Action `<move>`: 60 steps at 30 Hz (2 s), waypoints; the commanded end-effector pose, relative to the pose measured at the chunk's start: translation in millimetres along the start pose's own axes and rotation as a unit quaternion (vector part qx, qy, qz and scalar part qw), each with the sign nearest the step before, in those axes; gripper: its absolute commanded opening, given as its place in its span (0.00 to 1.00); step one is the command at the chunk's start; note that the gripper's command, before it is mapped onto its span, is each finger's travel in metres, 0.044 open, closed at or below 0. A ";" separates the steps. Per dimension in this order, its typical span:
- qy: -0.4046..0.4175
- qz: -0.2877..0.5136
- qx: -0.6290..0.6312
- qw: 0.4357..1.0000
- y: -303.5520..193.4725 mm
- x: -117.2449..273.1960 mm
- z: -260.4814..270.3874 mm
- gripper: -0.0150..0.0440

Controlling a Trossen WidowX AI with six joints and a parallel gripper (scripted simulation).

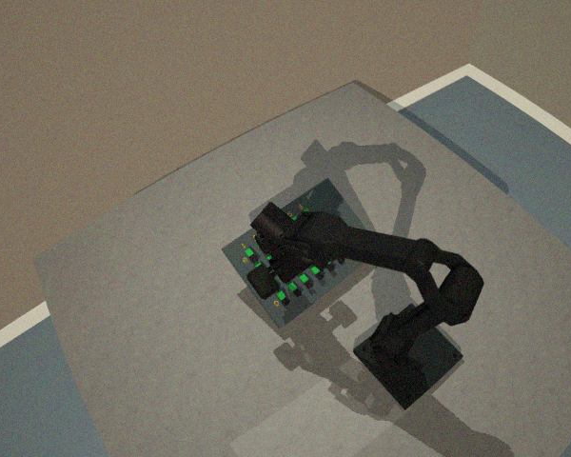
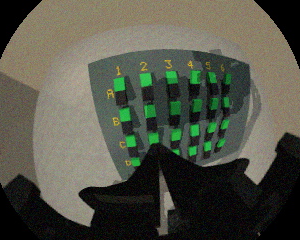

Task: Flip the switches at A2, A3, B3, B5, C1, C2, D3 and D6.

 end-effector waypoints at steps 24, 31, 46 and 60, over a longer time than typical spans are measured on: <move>0.001 0.004 0.002 1.000 -1.5 -20.2 -0.3 0.25; 0.001 0.004 0.002 1.000 -1.5 -20.2 -0.3 0.25; 0.001 0.004 0.002 1.000 -1.5 -21.2 -0.3 0.25; 0.001 0.004 0.002 1.000 -1.5 -23.1 -0.3 0.25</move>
Point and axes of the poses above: the point midway between the two fingers, 35 mm back from their tips, its own x axis back along the fingers, its own z axis across the jaws, y = z × x, the point moved 10 cm from there along x, back along the fingers, and after that the axes turned 5 degrees about -x, right-handed, at the moved point
